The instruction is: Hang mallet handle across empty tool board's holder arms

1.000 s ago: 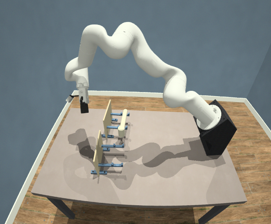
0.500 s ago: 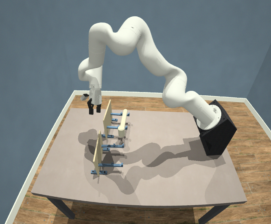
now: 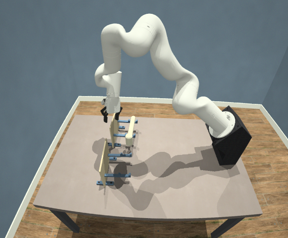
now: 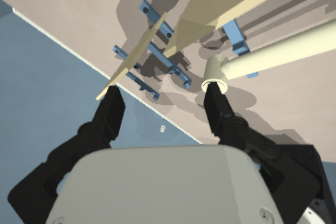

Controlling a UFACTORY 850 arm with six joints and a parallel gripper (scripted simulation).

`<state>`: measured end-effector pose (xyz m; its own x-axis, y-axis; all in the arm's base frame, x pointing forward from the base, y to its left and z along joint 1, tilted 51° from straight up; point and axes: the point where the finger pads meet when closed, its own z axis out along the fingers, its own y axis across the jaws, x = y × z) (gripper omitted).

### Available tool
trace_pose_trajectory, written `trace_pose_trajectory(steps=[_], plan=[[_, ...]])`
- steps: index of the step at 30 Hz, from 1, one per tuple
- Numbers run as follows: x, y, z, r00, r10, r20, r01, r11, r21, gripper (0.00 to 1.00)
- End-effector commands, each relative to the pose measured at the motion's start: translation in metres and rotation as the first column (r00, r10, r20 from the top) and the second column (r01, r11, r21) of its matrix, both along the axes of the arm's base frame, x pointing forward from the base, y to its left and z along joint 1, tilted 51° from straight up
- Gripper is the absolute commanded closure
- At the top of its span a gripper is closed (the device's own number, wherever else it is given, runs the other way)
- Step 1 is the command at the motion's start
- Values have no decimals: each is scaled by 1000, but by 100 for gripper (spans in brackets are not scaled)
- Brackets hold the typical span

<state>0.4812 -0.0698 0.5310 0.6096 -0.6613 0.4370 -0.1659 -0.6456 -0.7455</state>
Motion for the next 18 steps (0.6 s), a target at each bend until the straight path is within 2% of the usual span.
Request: trace_pose_trajectory(steps=[1, 8, 10, 11, 18], plan=[[-5, -10, -21, 989, -137, -52, 141, 987, 75, 0], [-14, -23, -53, 942, -304, -141, 325, 931, 168, 0], [-14, -23, -53, 942, -304, -141, 325, 931, 168, 0], [-17, -29, -65, 913, -366, -182, 398, 895, 201, 0], [-24, -41, -94, 828, -487, -278, 553, 792, 259, 0]])
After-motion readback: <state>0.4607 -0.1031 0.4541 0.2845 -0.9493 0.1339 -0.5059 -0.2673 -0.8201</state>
